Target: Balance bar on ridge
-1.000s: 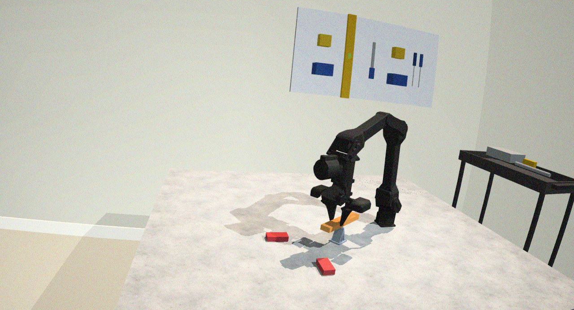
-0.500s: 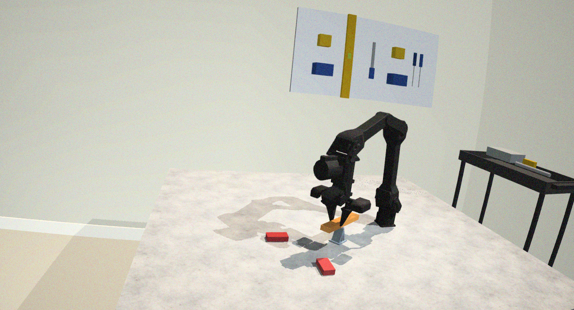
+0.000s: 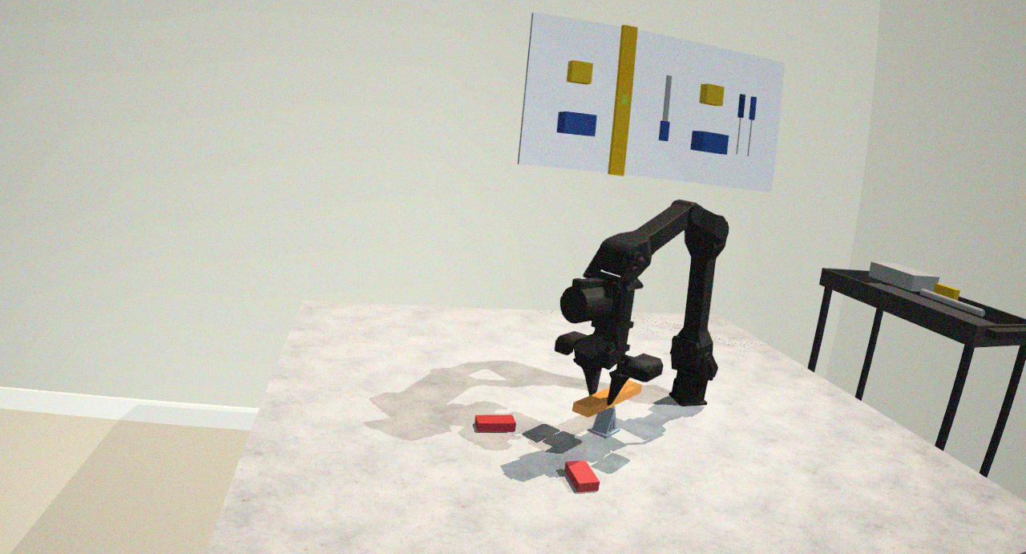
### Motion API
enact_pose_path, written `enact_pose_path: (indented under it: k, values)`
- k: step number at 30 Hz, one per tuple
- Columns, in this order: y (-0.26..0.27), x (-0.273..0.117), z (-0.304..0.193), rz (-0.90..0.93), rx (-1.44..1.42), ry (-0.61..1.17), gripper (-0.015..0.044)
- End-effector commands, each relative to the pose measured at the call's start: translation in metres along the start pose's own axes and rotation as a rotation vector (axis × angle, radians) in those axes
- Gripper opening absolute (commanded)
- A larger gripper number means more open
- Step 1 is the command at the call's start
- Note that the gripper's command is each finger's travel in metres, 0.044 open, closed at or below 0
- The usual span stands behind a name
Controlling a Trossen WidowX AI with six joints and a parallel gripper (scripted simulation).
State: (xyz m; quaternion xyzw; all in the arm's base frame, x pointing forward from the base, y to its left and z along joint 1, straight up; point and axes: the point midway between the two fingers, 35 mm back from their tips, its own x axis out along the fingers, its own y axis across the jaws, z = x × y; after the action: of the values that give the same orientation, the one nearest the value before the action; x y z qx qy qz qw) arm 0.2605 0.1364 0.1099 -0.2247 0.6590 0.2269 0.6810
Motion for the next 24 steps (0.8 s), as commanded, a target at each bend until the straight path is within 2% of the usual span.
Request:
enact_pose_path:
  k: [1, 24]
  values:
    - [0.0003, 0.0014, -0.0002, 0.002, 0.0, 0.001, 0.0]
    - [0.0002, 0.0034, -0.0003, 0.002, 0.0, 0.001, 0.0]
